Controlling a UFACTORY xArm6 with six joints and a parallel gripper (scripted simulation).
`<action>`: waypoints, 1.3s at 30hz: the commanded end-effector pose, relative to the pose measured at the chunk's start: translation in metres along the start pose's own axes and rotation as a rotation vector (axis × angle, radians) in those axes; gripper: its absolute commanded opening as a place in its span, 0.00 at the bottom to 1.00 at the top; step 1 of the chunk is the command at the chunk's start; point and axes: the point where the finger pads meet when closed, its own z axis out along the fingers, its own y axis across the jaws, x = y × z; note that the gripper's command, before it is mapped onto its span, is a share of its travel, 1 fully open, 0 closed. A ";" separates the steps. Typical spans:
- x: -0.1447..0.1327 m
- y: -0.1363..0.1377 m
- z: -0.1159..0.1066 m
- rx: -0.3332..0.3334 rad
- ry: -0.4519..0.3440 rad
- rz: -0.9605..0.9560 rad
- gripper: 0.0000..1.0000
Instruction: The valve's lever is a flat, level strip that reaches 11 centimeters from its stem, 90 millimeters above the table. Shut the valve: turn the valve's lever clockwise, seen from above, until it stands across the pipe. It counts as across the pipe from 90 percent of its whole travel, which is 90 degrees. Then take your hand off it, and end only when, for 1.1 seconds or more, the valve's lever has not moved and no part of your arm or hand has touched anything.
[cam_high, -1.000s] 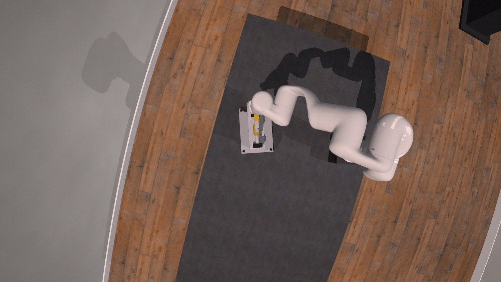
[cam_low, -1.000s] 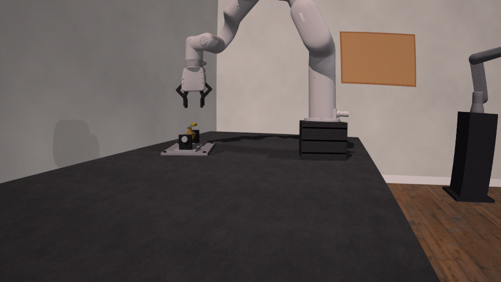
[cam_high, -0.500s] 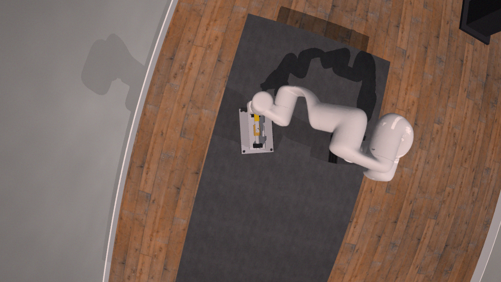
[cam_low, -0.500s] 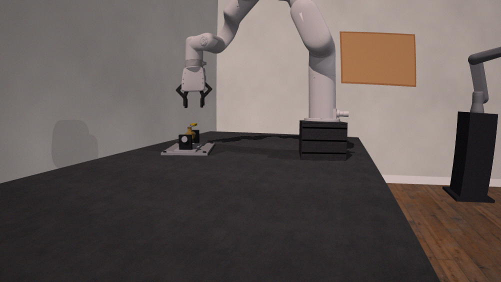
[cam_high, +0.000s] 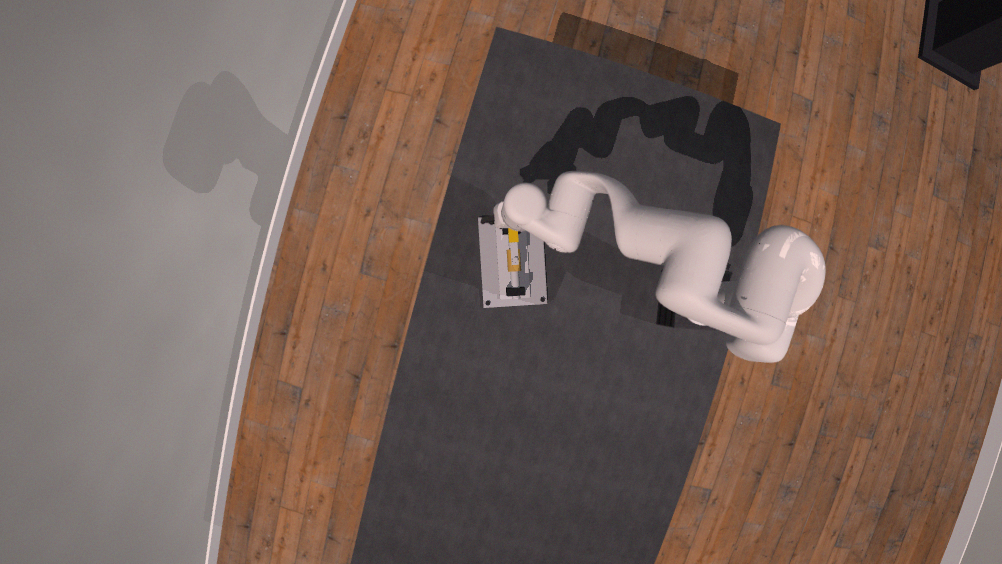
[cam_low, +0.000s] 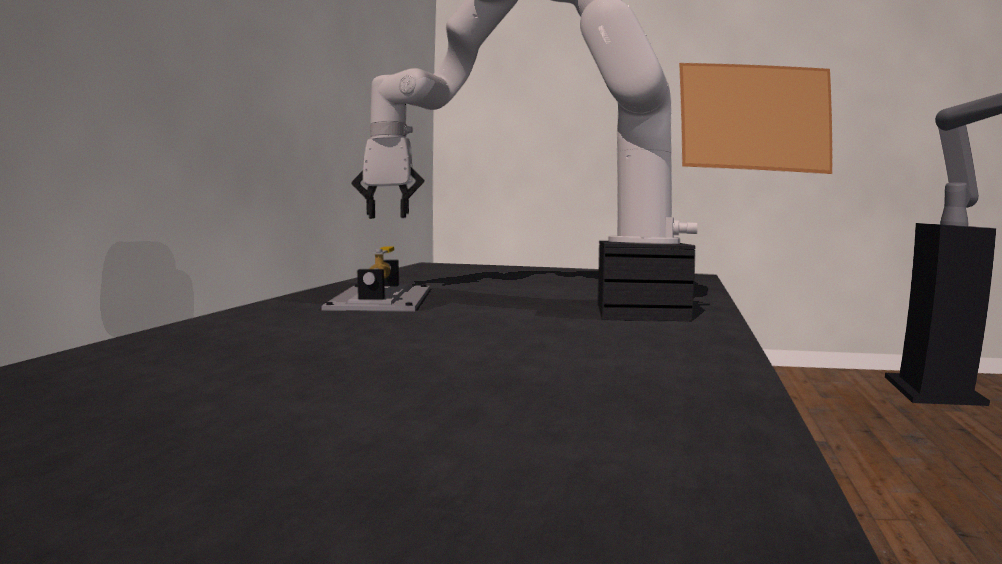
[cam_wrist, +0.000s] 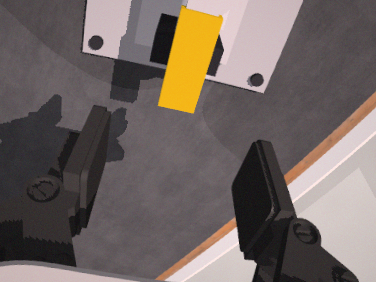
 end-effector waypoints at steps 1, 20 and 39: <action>0.000 0.001 0.004 -0.004 -0.001 0.000 0.68; 0.000 0.001 0.033 -0.004 -0.001 0.000 0.68; 0.000 0.001 0.050 -0.004 -0.001 0.000 0.68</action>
